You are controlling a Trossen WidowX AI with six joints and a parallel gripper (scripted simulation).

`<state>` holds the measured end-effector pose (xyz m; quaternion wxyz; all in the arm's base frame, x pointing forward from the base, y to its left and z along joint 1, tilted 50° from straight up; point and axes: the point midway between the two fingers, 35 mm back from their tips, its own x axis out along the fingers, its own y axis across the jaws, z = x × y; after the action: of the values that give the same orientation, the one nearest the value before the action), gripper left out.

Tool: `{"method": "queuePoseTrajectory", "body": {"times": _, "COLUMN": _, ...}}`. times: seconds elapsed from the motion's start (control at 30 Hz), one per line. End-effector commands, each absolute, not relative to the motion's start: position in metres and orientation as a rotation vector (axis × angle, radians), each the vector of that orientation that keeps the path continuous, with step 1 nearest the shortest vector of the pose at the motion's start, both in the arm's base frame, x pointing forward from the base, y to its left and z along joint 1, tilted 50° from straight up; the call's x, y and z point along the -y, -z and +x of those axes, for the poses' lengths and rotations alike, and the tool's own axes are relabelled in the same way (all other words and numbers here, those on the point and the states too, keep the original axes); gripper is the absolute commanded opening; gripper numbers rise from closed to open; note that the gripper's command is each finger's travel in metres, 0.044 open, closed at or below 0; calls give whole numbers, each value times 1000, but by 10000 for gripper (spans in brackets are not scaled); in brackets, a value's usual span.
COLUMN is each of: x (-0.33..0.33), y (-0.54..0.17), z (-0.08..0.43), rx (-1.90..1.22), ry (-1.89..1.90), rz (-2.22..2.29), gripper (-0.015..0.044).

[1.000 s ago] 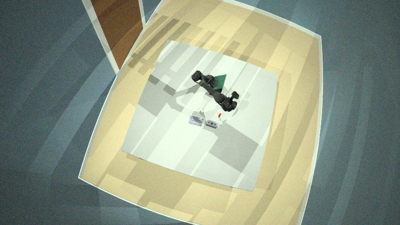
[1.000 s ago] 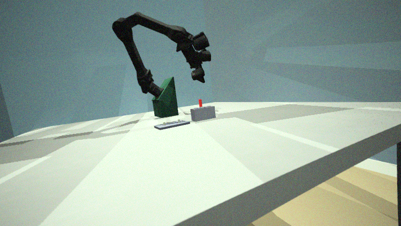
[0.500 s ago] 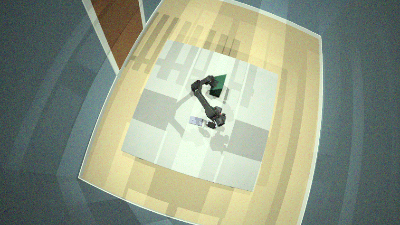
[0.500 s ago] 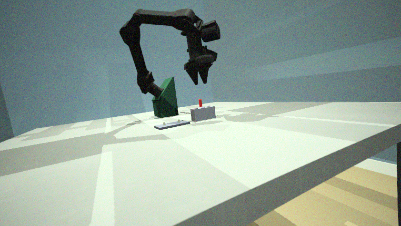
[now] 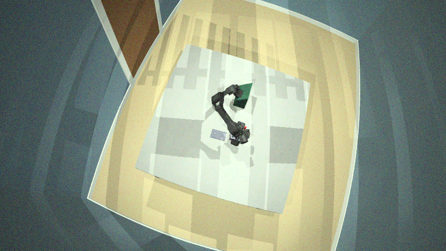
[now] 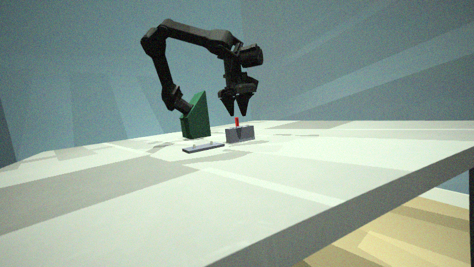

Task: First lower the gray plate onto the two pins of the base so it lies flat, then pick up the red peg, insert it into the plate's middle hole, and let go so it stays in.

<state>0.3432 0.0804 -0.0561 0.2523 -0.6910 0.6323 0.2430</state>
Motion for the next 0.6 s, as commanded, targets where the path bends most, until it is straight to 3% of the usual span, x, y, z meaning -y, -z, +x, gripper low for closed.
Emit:
{"method": "queuePoseTrajectory", "body": {"times": 0.0, "x": -74, "y": 63, "z": 344, "rx": -1714, "ry": -659, "rz": -1891, "gripper": 440}}
{"method": "queuePoseTrajectory", "body": {"times": 0.57, "x": -53, "y": 83, "z": 344, "rx": -1714, "ry": -659, "rz": -1892, "gripper": 440}}
